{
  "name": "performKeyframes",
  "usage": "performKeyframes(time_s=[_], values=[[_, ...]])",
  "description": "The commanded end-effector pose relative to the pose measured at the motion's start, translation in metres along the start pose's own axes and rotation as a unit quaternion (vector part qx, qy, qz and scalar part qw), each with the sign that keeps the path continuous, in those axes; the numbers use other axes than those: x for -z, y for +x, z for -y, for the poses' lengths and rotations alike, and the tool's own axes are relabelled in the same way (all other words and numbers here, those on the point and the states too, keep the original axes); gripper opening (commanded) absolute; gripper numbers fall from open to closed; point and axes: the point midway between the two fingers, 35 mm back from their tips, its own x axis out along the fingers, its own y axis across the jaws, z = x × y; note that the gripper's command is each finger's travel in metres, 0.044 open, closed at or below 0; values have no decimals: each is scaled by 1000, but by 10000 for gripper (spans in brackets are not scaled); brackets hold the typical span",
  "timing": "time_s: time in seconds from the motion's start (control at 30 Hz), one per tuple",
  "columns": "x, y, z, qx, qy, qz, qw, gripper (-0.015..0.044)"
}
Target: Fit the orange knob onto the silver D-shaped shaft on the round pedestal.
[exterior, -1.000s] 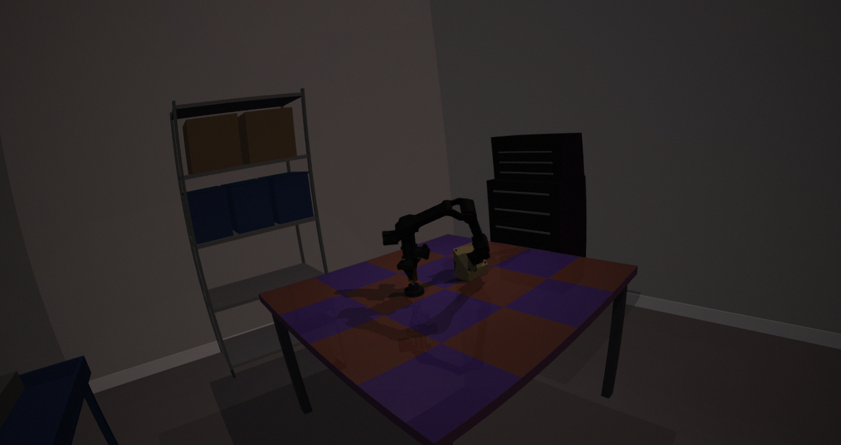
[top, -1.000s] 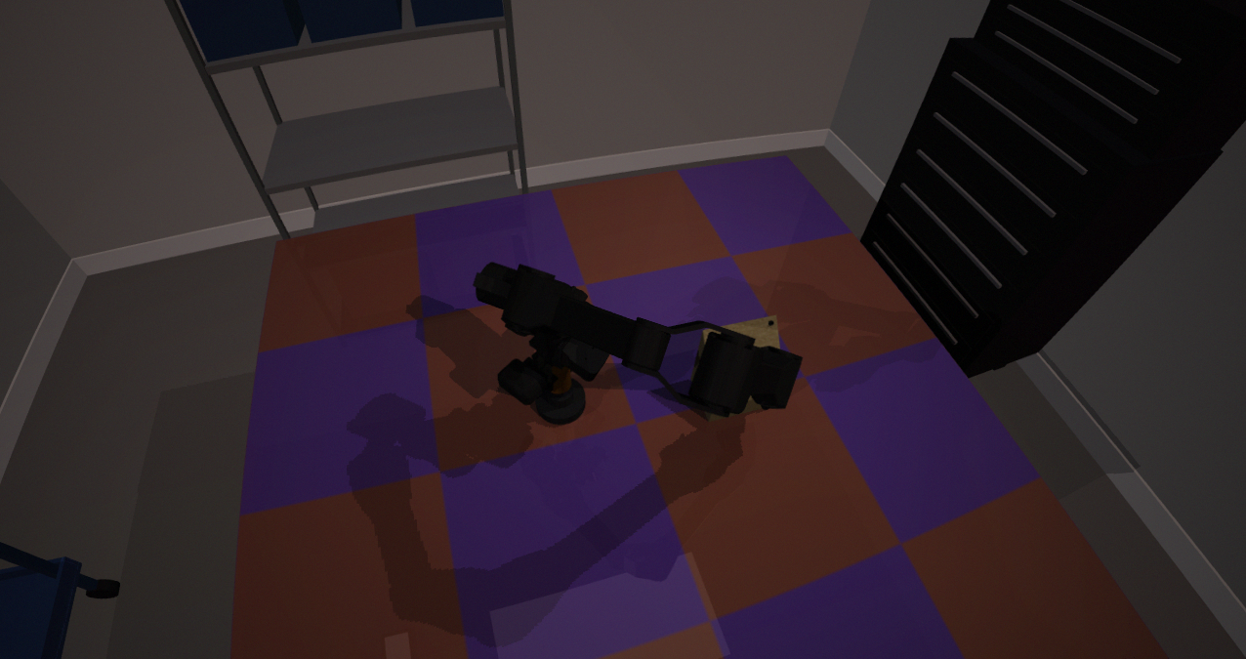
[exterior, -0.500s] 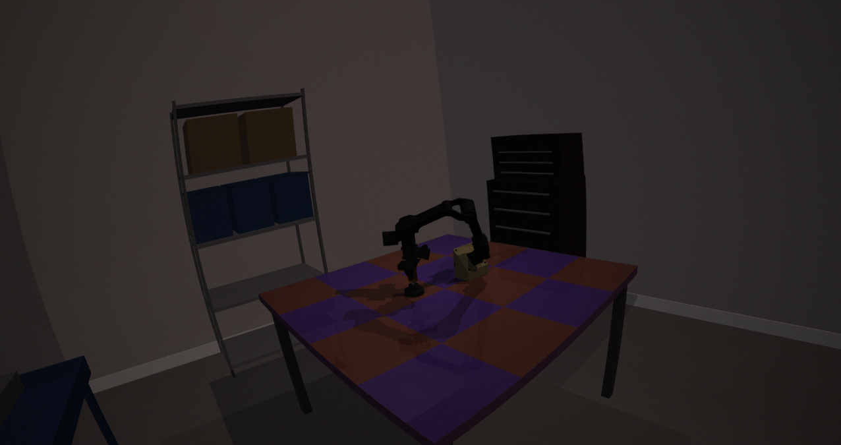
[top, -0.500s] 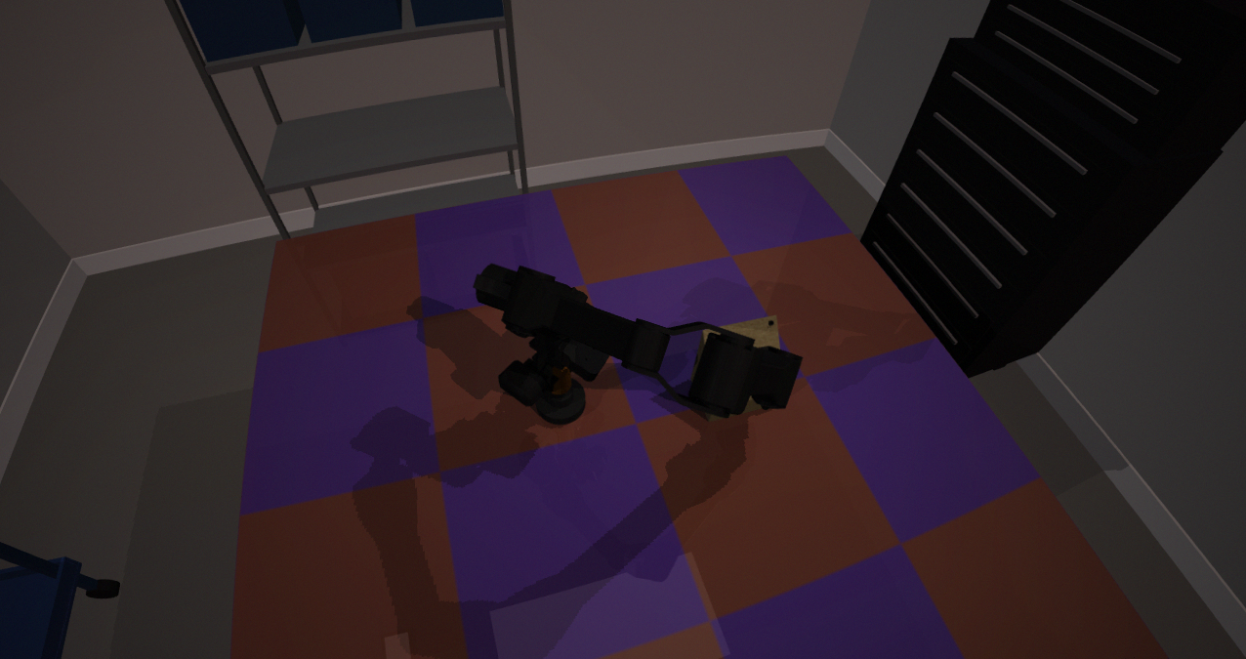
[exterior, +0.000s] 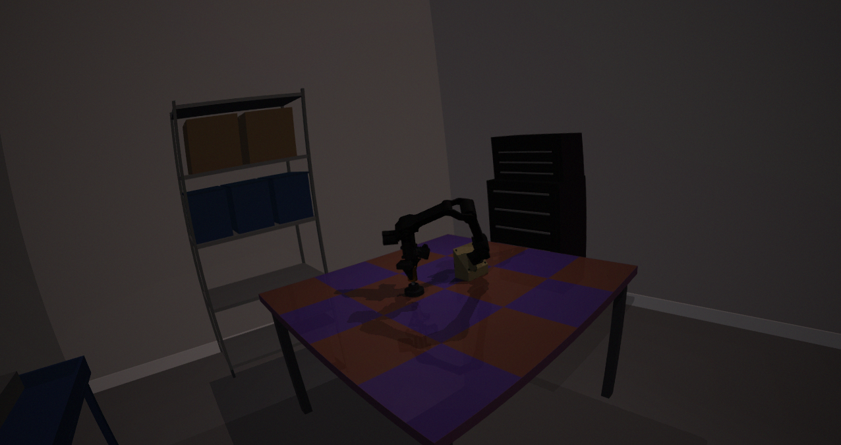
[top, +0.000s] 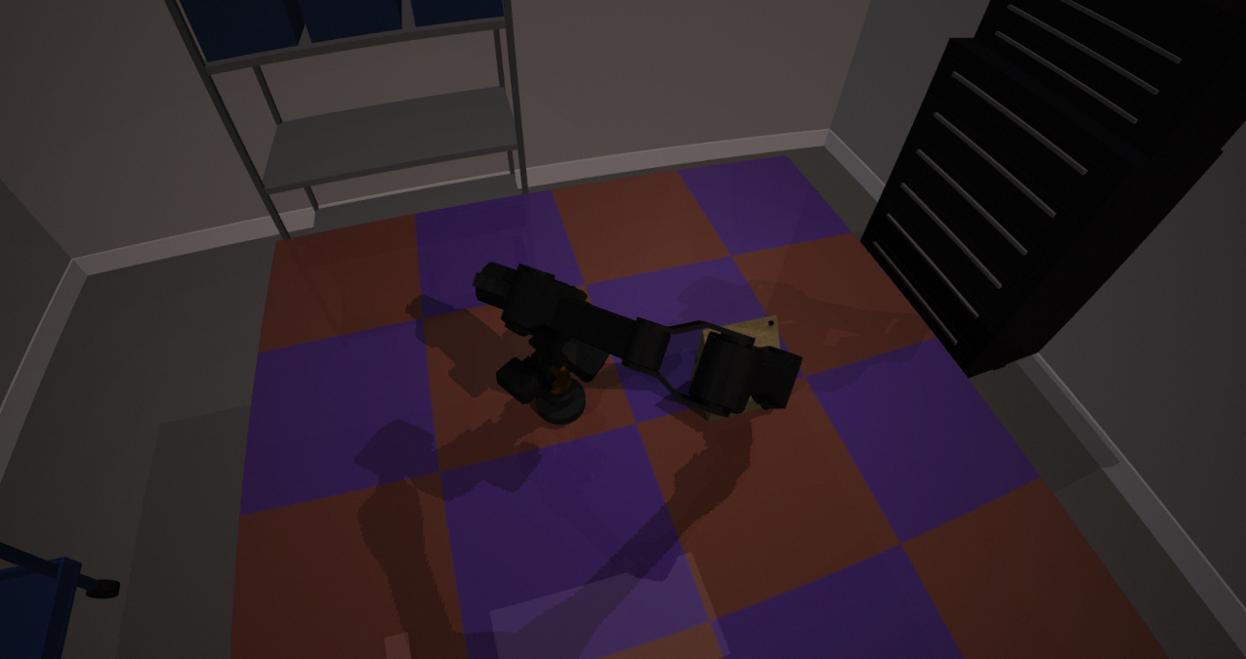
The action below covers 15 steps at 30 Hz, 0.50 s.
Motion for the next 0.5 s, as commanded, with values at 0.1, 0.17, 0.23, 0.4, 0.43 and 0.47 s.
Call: performKeyframes(time_s=[0.1, 0.17, 0.23, 0.4, 0.43, 0.47], values=[[0, -1, 0, 1, 151, -1, 989, 0], [0, 0, 0, 1, 211, -1, 977, 0], [0, 1, 0, 1, 274, -1, 962, 0], [0, 2, 0, 1, 431, -1, 902, 0], [0, 2, 0, 1, 462, -1, 887, 0], [0, 2, 0, 1, 492, -1, 871, 0]])
